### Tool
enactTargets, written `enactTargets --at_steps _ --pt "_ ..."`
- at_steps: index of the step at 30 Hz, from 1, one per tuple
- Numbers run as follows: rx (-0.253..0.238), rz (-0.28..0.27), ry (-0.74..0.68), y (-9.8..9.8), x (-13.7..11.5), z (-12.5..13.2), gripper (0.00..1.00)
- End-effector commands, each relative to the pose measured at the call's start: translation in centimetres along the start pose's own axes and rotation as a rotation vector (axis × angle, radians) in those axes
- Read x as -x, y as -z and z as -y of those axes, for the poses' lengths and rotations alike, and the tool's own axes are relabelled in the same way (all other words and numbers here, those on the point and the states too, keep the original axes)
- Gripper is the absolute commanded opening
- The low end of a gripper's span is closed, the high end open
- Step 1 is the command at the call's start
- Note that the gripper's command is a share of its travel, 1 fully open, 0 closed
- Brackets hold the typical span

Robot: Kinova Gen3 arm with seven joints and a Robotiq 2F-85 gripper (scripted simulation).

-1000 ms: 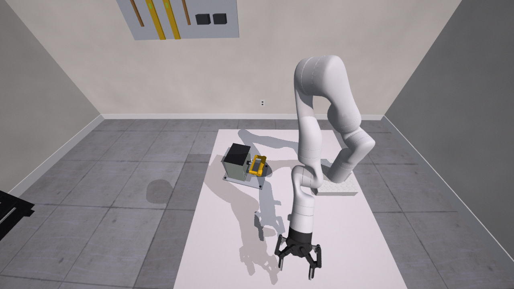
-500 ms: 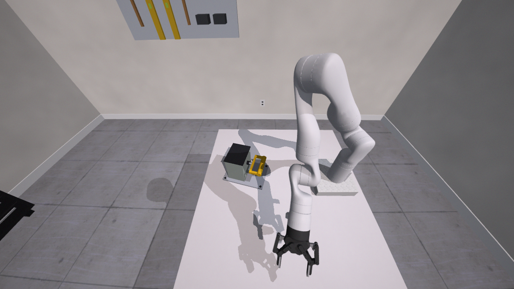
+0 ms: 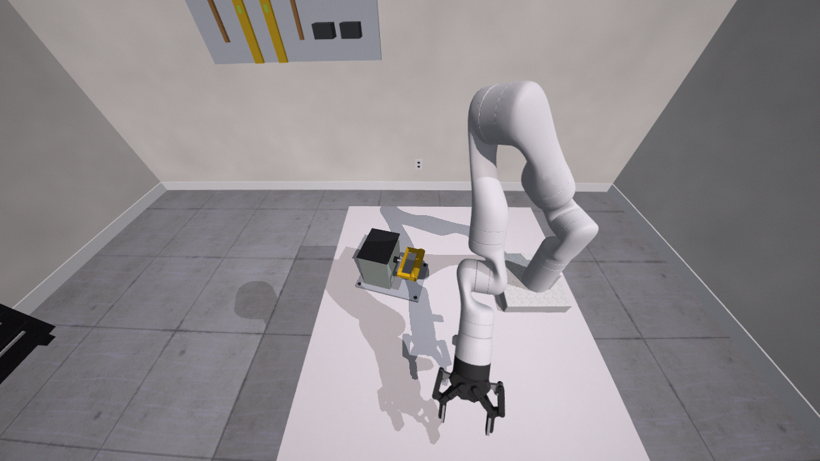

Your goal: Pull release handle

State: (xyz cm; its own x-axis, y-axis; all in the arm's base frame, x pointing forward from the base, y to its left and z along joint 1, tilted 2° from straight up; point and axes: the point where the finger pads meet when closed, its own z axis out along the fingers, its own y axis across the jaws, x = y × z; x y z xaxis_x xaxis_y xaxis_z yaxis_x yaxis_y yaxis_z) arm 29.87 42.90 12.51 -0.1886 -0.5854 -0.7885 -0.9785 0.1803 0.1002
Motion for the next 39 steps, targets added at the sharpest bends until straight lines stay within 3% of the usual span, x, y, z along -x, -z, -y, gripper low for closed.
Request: enactTargets --at_steps 1,39 --pt "-0.004 0.002 0.0 0.1 0.1 0.2 1.0" --pt "0.006 -0.077 0.031 1.6 -1.7 2.2 1.0"
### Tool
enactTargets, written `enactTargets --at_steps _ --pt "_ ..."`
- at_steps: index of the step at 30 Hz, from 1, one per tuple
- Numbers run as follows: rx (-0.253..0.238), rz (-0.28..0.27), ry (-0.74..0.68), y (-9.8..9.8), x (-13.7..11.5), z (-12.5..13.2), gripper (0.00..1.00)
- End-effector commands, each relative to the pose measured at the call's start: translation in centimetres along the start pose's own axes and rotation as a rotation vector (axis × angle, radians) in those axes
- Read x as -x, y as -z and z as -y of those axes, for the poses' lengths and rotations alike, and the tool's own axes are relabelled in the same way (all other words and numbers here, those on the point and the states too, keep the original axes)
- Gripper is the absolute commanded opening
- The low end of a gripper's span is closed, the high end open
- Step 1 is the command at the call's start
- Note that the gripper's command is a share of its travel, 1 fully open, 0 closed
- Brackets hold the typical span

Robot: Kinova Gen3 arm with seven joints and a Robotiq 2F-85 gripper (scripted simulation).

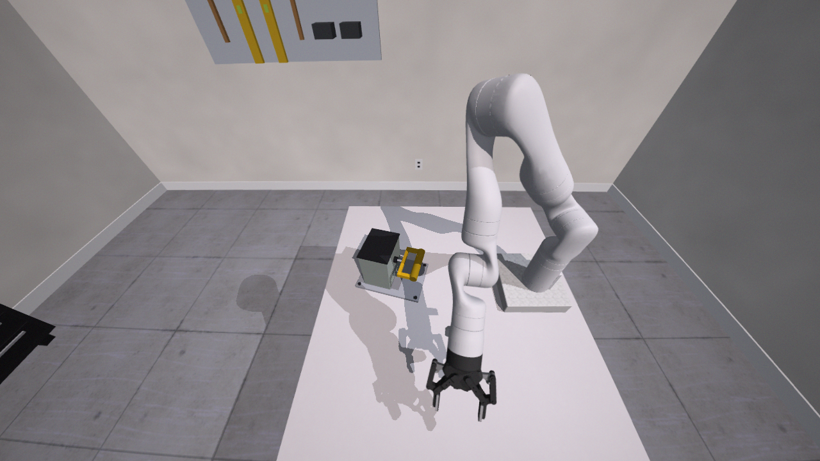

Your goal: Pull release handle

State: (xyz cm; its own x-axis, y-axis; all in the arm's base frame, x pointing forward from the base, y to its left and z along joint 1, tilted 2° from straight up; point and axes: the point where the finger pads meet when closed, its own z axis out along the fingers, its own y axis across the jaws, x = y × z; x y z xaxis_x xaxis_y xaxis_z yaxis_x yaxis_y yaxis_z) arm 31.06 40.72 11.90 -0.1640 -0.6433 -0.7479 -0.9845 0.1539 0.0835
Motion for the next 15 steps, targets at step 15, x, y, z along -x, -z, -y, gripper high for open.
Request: enactTargets --at_steps 15 --pt "-0.002 -0.025 0.007 0.71 -0.62 1.0 1.0"
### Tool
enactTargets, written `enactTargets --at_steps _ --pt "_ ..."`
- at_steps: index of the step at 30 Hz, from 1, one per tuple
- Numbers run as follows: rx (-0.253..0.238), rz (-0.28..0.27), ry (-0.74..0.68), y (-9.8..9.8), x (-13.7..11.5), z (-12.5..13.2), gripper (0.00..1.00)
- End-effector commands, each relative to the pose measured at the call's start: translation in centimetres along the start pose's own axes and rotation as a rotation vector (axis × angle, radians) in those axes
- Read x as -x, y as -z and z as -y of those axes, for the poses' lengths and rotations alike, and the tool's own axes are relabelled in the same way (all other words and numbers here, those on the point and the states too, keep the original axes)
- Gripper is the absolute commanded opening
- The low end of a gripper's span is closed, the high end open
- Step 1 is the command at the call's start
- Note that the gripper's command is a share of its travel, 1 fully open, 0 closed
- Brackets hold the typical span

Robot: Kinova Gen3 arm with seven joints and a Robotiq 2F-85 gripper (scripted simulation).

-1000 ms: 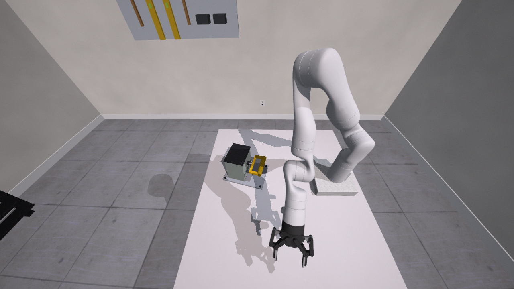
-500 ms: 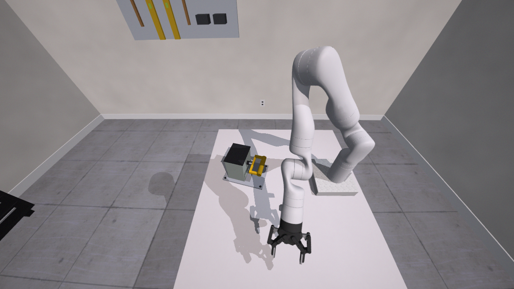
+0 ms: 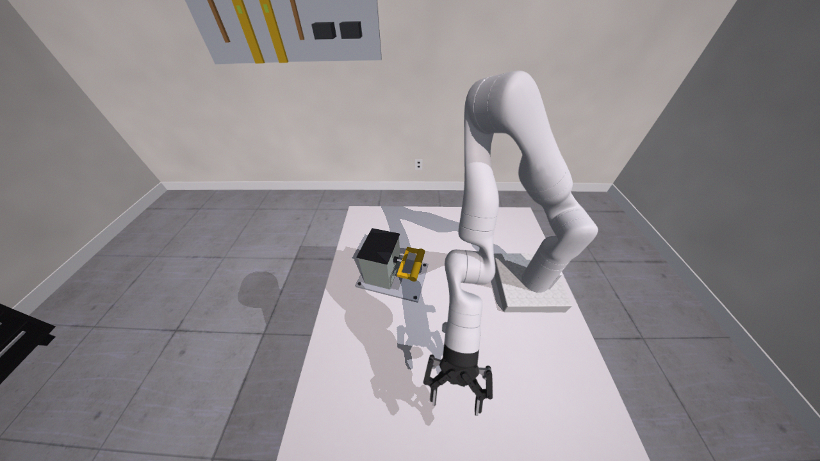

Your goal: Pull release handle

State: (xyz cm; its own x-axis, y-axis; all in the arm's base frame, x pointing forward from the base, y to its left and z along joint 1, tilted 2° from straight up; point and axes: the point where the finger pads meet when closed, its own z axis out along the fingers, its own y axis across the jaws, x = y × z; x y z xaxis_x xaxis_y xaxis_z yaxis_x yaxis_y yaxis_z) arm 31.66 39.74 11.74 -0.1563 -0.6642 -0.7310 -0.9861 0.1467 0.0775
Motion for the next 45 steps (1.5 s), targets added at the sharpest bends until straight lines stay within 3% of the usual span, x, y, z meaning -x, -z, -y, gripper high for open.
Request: enactTargets --at_steps 1,45 --pt "-0.004 0.002 -0.002 0.1 0.0 0.2 1.0" --pt "-0.002 -0.068 0.023 1.7 -1.9 2.1 1.0"
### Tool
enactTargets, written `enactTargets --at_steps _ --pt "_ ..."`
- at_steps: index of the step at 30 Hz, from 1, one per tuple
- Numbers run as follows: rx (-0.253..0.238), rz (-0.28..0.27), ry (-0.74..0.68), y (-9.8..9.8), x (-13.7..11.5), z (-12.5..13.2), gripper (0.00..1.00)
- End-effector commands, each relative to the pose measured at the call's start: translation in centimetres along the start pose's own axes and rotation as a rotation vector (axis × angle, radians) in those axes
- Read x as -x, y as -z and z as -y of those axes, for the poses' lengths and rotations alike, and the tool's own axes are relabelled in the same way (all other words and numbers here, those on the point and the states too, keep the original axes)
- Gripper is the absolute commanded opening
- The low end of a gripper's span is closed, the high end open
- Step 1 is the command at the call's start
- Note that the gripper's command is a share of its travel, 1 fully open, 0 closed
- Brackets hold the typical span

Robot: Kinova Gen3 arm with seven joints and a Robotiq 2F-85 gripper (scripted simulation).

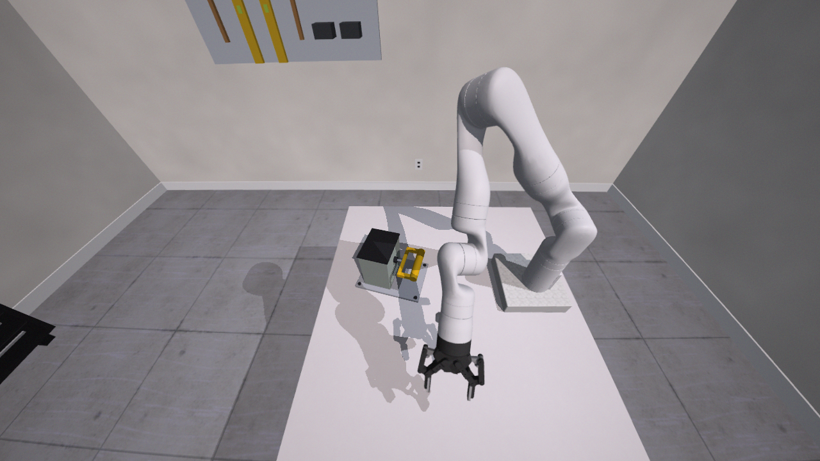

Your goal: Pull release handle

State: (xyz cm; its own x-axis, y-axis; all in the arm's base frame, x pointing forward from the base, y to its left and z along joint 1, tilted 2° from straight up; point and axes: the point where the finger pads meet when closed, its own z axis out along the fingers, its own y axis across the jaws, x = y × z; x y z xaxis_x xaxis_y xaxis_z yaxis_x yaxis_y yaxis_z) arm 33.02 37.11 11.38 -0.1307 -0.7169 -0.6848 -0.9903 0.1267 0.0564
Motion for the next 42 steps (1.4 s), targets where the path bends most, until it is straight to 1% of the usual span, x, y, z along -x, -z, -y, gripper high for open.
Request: enactTargets --at_steps 1,14,15,41,42 --pt "-0.002 0.001 -0.007 0.1 -0.1 0.3 1.0" --pt "-0.002 0.001 -0.007 0.1 -0.1 0.3 1.0" --pt "-0.002 -0.018 -0.001 0.6 -0.7 0.8 1.0" --pt "-0.002 -0.018 -0.001 0.6 -0.7 0.8 1.0" --pt "-0.003 -0.036 0.005 1.0 -1.2 1.3 1.0"
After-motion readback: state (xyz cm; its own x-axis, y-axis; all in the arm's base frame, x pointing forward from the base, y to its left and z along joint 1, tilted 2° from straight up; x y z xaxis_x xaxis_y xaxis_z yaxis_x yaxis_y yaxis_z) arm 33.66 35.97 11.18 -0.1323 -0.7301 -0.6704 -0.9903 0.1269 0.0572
